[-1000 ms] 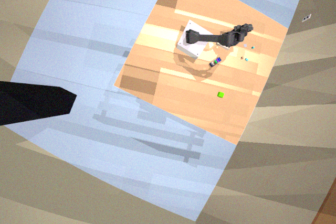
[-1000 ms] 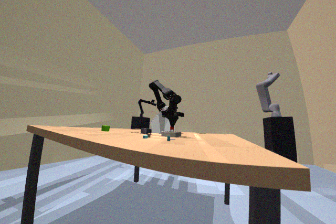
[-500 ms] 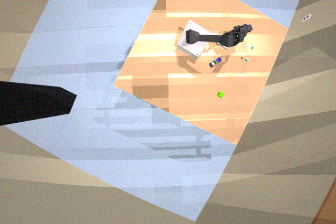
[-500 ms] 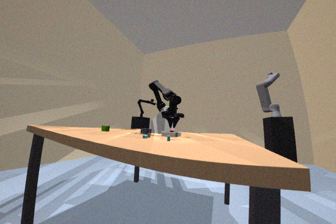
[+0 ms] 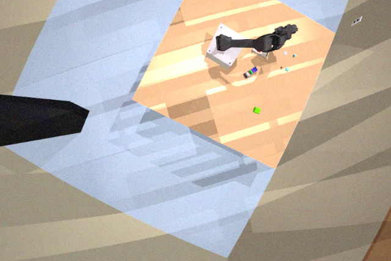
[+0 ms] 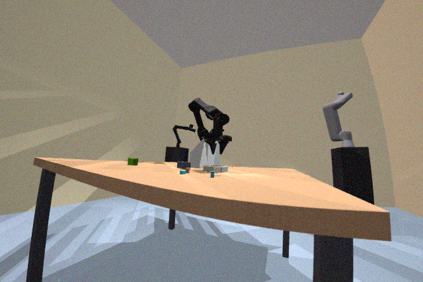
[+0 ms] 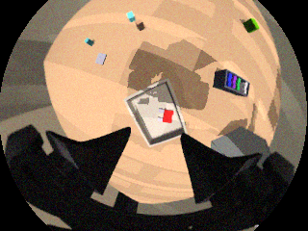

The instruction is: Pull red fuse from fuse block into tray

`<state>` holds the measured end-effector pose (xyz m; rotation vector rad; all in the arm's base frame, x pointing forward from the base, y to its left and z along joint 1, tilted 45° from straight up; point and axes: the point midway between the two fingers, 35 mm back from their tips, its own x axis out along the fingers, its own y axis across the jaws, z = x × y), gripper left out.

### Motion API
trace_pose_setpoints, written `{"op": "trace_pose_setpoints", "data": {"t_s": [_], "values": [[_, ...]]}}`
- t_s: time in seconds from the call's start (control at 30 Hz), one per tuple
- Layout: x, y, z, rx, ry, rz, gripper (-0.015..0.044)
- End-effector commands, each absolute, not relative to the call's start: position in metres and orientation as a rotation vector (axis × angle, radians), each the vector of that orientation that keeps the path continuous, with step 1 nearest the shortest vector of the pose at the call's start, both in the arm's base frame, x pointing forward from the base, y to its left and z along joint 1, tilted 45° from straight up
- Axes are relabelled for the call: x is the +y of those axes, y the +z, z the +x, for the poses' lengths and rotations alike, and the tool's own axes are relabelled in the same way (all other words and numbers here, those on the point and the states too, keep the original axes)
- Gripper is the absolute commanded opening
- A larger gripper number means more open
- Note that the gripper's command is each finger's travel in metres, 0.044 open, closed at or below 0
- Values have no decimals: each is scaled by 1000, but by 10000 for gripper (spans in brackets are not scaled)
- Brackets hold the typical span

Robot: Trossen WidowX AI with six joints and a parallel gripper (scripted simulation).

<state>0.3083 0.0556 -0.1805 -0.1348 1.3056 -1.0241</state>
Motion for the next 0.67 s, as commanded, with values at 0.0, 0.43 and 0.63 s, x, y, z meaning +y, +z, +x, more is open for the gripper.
{"op": "trace_pose_setpoints", "data": {"t_s": [0.0,0.43,0.63], "values": [[56,-180,307,1312,-1033,-131,330],[55,-181,307,1309,-1027,-137,330],[55,-181,307,1309,-1027,-137,330]]}}
